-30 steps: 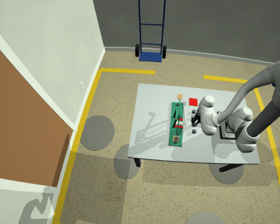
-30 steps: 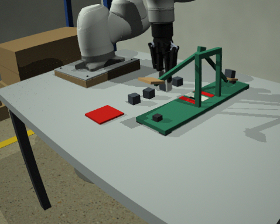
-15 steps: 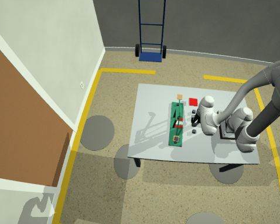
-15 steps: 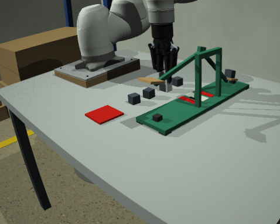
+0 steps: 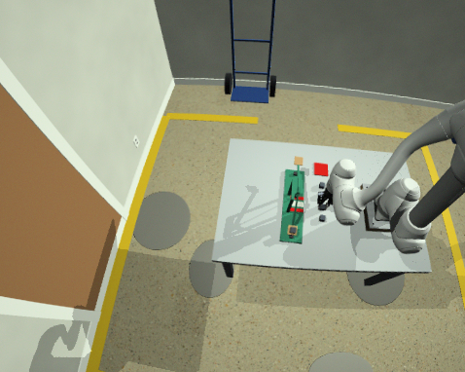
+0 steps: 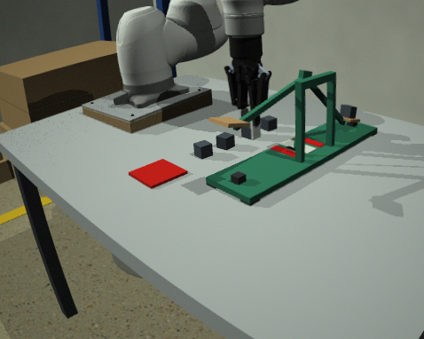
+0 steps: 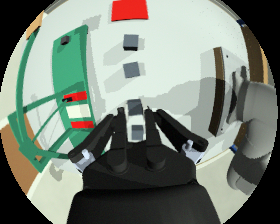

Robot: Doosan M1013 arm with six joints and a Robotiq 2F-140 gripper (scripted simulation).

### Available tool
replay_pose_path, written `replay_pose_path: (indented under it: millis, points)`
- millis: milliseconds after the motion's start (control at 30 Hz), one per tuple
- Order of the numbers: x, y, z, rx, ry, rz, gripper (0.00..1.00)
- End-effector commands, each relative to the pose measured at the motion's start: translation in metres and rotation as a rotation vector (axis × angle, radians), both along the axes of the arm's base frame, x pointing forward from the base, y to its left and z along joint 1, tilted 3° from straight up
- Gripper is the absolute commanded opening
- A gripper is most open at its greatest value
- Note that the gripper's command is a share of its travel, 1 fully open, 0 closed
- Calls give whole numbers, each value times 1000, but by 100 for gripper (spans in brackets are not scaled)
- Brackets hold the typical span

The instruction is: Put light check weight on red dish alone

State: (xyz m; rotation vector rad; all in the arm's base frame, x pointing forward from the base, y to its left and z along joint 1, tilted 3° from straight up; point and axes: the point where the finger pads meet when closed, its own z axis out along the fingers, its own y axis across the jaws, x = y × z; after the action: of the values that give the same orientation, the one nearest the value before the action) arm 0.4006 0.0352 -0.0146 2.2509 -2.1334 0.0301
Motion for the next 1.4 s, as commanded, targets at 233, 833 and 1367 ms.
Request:
replay_pose_path:
  millis: [233,833,1367]
  points:
    - [0,0,0,0,0,0,24]
    - [0,0,0,0,0,0,26]
    - [0,0,0,0,0,0,35]
